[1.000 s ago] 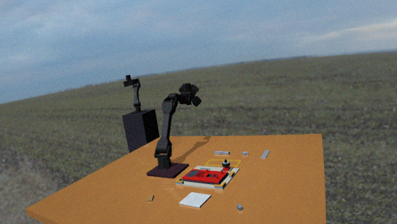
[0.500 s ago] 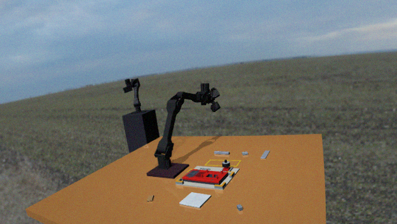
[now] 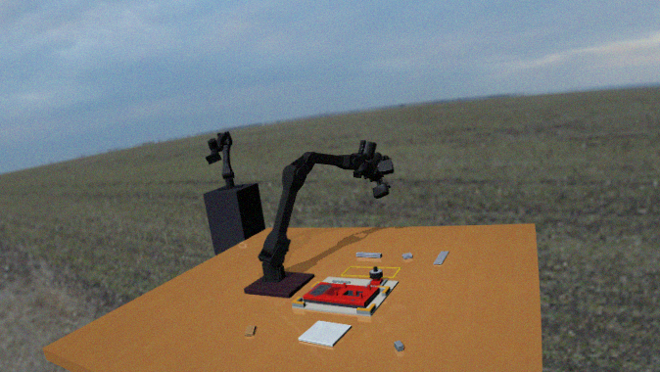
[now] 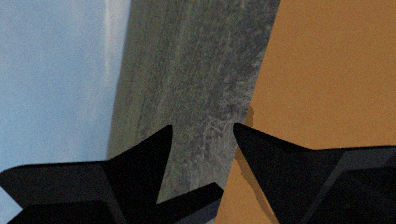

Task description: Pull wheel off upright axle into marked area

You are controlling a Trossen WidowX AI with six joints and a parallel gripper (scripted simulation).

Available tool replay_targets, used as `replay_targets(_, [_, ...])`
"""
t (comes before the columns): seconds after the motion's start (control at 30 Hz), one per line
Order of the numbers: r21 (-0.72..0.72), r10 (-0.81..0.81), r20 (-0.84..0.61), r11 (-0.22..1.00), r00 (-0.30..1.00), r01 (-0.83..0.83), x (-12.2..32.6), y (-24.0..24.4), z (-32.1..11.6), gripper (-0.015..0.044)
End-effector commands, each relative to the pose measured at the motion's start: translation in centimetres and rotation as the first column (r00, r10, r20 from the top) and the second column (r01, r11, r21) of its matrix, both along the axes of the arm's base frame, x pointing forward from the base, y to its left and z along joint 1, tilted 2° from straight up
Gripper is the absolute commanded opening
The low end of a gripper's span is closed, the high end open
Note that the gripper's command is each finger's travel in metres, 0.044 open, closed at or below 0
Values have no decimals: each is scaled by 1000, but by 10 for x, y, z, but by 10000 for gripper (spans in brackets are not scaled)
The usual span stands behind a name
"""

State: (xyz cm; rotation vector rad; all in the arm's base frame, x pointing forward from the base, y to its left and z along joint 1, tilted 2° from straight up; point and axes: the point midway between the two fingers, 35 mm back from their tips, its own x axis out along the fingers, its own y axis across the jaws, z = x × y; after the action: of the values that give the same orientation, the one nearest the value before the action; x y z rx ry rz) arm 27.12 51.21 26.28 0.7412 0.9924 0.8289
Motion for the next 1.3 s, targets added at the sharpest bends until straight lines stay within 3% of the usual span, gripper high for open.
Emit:
replay_targets(0.0, [-55,-97,-49,994,994,95,33,-33,-10,300])
replay_targets(0.27, [-178,-305,-159,944,939,277,91,-105,-35,300])
replay_targets(0.57, [-335,-562,-286,817,776,469,134,-200,-65,300])
replay_targets(0.93, [-541,-819,-382,574,429,615,151,-329,-95,300])
replay_targets(1.27, [-721,-924,-383,316,25,617,127,-443,-112,300])
